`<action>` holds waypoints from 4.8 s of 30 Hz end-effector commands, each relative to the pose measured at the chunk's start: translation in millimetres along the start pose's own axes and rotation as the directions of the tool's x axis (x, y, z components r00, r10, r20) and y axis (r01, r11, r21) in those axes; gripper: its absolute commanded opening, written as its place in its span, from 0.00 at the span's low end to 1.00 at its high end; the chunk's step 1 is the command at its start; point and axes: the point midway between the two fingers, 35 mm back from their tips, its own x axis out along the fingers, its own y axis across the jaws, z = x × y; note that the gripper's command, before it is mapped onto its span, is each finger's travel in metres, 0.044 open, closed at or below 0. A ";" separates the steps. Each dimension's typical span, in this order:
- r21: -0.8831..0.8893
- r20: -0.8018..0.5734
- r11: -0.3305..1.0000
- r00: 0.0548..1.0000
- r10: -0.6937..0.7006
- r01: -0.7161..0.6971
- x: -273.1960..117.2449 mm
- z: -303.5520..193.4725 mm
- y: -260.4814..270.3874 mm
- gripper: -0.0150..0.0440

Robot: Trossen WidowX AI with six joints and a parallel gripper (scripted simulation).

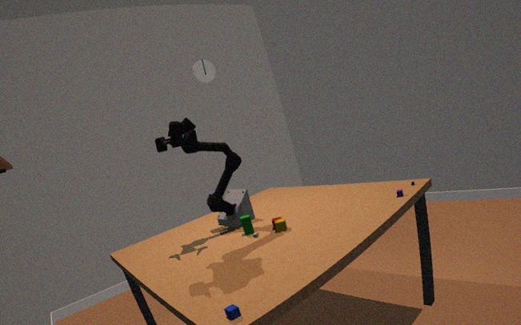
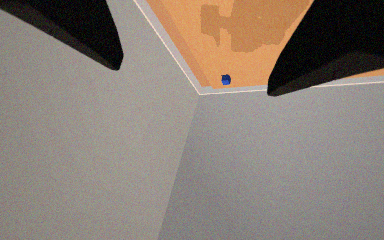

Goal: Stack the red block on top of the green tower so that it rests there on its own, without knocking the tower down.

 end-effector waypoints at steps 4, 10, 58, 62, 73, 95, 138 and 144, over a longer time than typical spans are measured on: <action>0.112 0.066 0.994 0.998 -0.007 0.000 -8.6 5.1 -22.7 1.00; 0.378 0.188 0.925 0.981 -0.046 -0.029 -22.2 4.6 -78.6 1.00; 0.969 -0.093 -0.201 0.965 0.245 0.144 185.4 -227.4 -91.4 1.00; 0.941 -0.163 -0.230 0.929 0.333 0.247 201.0 -242.8 -56.1 1.00; 0.814 -0.397 -0.118 0.693 0.602 0.568 218.1 -279.7 82.2 1.00; 0.440 -0.869 0.660 0.102 0.485 0.608 107.2 -315.6 302.9 1.00; 0.139 -0.981 0.951 0.170 0.094 0.277 48.4 -377.8 360.9 1.00; 0.139 -0.981 0.951 0.170 0.094 0.277 50.4 -387.4 362.0 1.00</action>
